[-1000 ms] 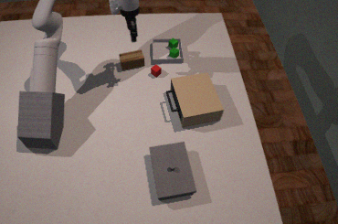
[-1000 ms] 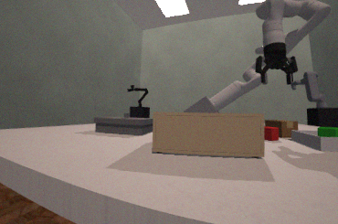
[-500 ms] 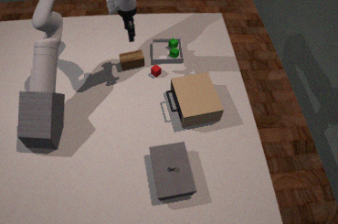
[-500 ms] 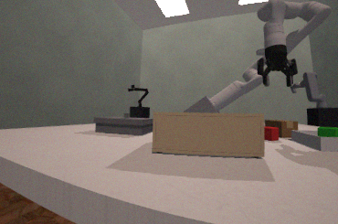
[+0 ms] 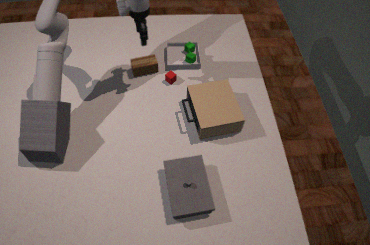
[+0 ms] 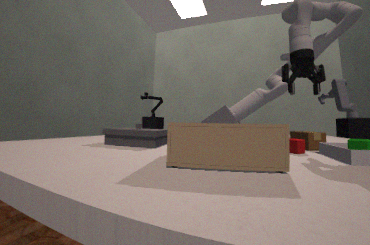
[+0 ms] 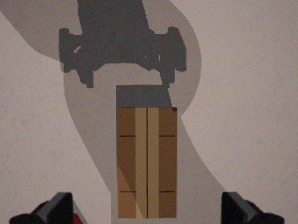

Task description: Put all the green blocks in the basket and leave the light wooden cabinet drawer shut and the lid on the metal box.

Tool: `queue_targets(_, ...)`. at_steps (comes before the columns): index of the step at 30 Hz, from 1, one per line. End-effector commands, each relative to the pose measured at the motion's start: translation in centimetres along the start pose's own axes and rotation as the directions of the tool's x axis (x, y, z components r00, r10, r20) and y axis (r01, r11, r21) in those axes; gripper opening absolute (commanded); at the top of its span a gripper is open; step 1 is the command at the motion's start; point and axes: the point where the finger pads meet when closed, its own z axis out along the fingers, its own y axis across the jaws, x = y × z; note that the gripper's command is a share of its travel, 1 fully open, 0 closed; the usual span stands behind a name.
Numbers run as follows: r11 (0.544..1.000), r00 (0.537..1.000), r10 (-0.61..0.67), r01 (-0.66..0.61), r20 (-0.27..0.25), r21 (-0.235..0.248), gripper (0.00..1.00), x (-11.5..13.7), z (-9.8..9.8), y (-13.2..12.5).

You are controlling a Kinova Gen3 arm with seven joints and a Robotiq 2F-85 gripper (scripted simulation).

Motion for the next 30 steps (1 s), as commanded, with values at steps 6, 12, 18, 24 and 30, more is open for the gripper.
queue_targets(6,1.0,1.0,0.0,0.0,0.001,0.001,0.93,-0.02,-0.04,-0.03)
queue_targets(12,1.0,1.0,0.0,0.0,0.001,0.001,0.93,-0.02,-0.04,-0.03)
queue_targets(18,1.0,1.0,0.0,0.0,0.001,0.001,0.93,-0.02,-0.04,-0.03)
queue_targets(24,1.0,1.0,0.0,0.0,0.001,0.001,0.93,-0.02,0.15,-0.03)
queue_targets(30,1.0,1.0,0.0,0.0,0.001,0.001,0.93,-0.02,0.55,-0.03)
